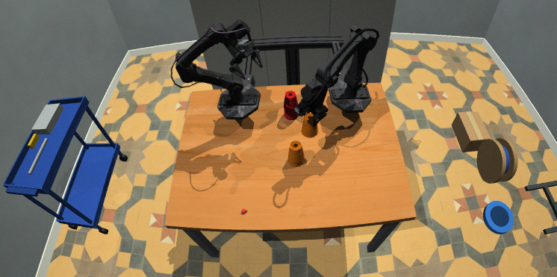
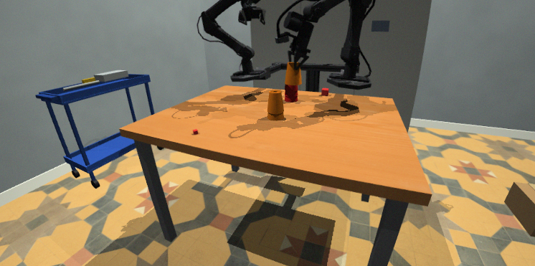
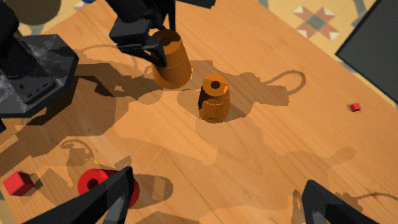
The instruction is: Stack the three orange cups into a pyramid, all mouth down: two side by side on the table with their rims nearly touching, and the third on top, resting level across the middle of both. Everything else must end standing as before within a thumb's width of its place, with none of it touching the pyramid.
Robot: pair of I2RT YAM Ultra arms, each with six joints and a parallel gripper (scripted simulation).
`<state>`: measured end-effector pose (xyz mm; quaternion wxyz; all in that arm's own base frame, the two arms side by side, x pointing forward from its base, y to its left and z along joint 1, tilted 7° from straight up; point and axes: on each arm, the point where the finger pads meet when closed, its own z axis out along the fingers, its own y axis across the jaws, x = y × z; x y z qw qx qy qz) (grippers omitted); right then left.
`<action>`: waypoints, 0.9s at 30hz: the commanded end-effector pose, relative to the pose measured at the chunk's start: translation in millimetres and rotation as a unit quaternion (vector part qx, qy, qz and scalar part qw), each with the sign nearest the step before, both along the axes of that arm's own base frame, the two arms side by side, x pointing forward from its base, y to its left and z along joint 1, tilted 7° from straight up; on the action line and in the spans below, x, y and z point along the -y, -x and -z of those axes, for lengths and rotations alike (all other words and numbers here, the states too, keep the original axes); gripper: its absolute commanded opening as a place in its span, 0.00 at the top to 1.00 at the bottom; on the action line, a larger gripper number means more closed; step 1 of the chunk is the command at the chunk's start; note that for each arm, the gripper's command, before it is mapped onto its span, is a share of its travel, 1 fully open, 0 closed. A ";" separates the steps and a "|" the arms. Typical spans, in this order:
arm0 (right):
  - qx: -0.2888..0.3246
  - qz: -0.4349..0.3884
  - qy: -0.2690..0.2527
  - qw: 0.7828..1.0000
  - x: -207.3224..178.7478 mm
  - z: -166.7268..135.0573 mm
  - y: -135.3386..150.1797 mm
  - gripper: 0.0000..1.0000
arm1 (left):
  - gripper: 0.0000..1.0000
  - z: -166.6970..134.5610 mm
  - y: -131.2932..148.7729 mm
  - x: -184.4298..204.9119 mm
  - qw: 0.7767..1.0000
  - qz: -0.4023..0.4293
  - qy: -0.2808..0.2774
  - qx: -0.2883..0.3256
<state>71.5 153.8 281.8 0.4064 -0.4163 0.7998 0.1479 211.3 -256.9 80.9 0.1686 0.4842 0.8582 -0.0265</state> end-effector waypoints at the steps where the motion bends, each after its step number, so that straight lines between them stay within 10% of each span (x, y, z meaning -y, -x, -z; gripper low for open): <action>1: 0.012 0.002 0.009 1.000 0.4 3.5 -1.3 0.00 | 1.00 5.4 0.0 8.0 1.000 0.002 0.008 0.008; 27: 0.012 0.002 0.009 1.000 0.4 3.5 -1.3 0.00 | 1.00 24.6 1.3 8.5 1.000 0.007 0.001 -0.002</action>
